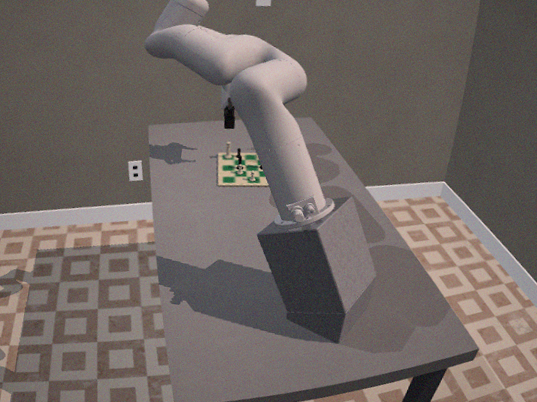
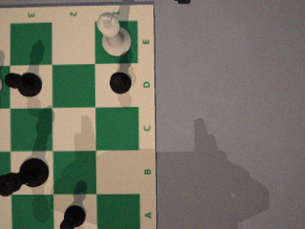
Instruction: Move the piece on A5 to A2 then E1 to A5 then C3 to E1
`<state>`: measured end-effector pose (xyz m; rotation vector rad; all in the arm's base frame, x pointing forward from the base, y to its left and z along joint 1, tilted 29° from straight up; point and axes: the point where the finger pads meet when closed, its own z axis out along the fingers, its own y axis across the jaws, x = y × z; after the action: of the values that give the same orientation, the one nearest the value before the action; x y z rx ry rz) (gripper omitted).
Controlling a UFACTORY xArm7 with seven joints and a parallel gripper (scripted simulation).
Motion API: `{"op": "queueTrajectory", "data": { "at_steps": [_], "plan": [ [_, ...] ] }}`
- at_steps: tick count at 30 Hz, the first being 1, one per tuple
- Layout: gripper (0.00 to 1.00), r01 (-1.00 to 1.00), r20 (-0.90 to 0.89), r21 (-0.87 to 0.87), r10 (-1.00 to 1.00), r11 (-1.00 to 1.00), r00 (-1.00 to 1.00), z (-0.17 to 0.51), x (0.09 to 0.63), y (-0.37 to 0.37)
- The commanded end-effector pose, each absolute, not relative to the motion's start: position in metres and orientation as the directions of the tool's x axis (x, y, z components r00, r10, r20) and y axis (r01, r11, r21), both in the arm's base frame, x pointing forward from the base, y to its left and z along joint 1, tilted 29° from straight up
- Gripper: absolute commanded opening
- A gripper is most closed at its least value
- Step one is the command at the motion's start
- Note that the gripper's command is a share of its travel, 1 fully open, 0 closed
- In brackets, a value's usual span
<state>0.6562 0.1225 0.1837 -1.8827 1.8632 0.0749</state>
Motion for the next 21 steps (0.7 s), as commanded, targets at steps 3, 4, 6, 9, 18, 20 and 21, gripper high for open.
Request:
{"op": "queueTrajectory", "data": {
  "at_steps": [3,4,6,9,18,20,21],
  "plan": [
    [1.0,-0.952,-0.369,-0.303,-0.927,0.051,0.068,0.19,0.656,0.119],
    [1.0,-0.952,-0.369,-0.303,-0.927,0.051,0.068,0.191,0.656,0.119],
    [1.0,-0.952,-0.369,-0.303,-0.927,0.051,0.068,0.196,0.654,0.117],
    [1.0,-0.952,-0.369,-0.303,-0.927,0.051,0.068,0.204,0.652,0.114],
    [1.0,-0.952,-0.369,-0.303,-0.927,0.051,0.068,0.224,0.645,0.105],
    [1.0,-0.952,-0.369,-0.303,-0.927,0.051,0.068,0.229,0.643,0.103],
    [1.0,-0.952,-0.369,-0.303,-0.927,0.051,0.068,0.23,0.642,0.102]
  ]
}}
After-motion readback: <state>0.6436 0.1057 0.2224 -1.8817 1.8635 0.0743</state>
